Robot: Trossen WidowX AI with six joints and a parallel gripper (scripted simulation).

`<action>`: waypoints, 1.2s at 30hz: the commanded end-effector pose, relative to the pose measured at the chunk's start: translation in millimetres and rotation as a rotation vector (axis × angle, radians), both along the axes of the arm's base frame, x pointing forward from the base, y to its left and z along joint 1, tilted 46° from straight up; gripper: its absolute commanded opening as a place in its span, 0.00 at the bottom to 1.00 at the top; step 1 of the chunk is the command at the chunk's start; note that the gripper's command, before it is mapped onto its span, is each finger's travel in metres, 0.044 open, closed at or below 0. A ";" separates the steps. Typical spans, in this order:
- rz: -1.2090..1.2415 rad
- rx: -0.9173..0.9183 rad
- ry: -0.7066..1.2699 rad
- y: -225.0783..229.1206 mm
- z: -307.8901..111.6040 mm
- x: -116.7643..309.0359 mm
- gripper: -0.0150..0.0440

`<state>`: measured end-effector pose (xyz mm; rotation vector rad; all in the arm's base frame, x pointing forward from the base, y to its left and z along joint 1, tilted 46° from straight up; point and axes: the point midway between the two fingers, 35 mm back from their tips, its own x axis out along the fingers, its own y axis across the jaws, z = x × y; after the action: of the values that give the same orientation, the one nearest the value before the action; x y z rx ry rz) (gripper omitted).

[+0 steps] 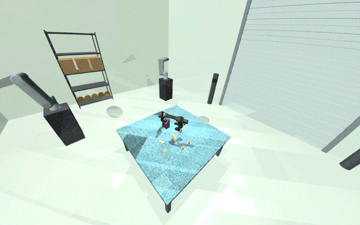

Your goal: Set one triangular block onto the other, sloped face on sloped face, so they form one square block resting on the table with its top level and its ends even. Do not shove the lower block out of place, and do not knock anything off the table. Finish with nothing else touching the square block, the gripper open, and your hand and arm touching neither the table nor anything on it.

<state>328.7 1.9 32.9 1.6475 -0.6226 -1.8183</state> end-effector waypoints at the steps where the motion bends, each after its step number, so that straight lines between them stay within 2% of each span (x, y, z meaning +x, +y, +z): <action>1: 0.007 -0.003 -0.010 -6.4 16.5 10.1 0.25; 14: 0.003 -0.015 -0.010 -32.5 56.0 29.0 0.25; 36: 0.004 -0.018 -0.009 -85.7 9.4 -3.4 0.25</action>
<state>329.1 -78.8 44.6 1.6402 -0.6366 -1.8127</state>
